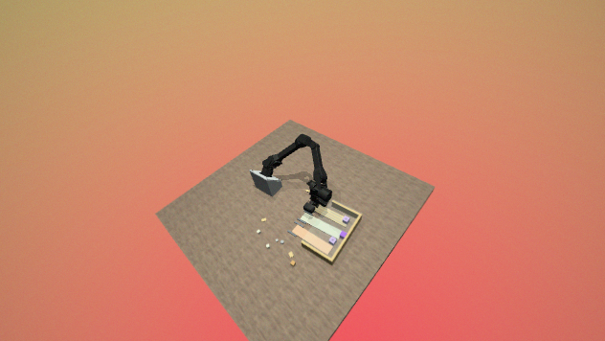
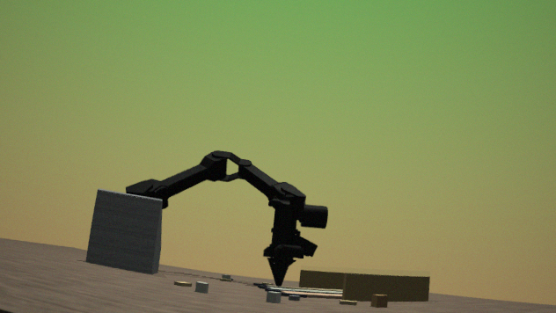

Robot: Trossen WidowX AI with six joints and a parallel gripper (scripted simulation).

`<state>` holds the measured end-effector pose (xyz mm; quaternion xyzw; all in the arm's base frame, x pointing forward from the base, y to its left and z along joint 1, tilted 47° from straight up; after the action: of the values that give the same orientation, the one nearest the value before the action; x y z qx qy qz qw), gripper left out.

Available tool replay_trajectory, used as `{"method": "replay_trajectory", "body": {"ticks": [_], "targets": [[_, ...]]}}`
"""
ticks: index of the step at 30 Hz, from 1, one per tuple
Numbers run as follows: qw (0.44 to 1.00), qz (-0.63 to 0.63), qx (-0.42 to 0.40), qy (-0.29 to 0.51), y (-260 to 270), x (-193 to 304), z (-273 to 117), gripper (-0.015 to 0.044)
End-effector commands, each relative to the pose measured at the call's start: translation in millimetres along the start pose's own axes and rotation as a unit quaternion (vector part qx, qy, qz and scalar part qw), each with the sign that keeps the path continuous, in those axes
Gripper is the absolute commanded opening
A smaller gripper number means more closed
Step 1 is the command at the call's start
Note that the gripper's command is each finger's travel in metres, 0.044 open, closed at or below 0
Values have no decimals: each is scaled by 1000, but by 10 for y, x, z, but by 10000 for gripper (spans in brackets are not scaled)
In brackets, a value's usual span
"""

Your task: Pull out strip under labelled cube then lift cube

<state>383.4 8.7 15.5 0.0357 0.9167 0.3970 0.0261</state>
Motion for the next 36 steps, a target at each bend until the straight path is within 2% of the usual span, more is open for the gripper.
{"method": "replay_trajectory", "body": {"ticks": [1, 23, 36], "targets": [[1000, 2, -1, 0, 1, 0, 6, 0], [1000, 2, -2, 0, 1, 2, 27, 0], [1000, 2, -2, 0, -15, 194, 31, 0]]}}
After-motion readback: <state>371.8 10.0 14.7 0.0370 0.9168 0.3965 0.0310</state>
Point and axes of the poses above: the point midway between the two fingers, 35 mm back from their tips, its own z axis out along the fingers, its own y axis across the jaws, x = y × z, the point moved 5 cm from there along -z, back along the fingers, and after that the axes turned 2 degrees about z, right-handed, at the moved point
